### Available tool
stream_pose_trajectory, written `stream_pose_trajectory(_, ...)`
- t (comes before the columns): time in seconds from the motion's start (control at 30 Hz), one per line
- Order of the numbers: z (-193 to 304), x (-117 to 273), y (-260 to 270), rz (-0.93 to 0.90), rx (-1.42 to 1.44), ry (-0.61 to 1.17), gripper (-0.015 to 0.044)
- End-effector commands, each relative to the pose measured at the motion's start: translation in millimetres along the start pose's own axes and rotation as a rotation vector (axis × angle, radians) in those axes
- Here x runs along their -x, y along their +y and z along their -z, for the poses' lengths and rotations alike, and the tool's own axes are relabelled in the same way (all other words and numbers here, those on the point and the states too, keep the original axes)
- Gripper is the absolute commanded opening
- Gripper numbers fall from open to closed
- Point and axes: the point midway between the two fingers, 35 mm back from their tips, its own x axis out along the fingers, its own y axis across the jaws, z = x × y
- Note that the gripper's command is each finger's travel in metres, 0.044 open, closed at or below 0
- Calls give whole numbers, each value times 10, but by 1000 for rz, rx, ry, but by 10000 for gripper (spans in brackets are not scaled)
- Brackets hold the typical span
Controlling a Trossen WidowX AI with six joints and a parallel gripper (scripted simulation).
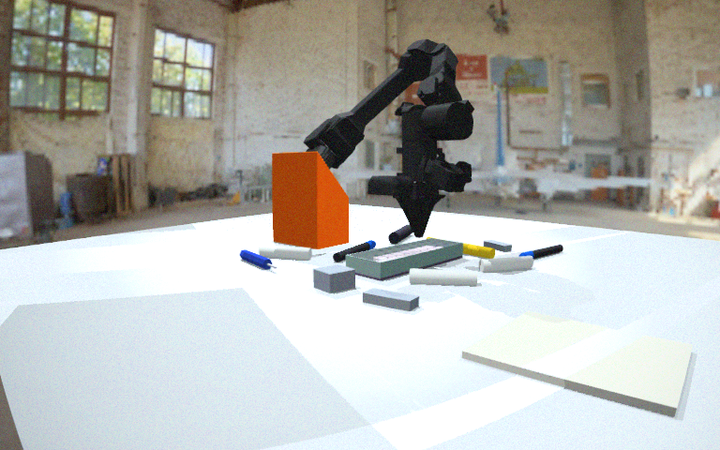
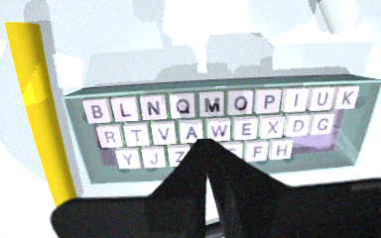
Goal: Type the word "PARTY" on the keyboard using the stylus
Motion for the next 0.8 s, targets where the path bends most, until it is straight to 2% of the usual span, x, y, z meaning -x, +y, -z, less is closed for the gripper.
stream_pose_trajectory(0.0, 34, -20, -190, -4, 0, 9, 0)
stream_pose_trajectory(0.3, 31, -19, -212, -3, 0, 9, 0)
stream_pose_trajectory(0.5, 30, -14, -871, 0, 0, 8, 0)
stream_pose_trajectory(0.77, 33, -15, -894, 0, 0, 8, 0)
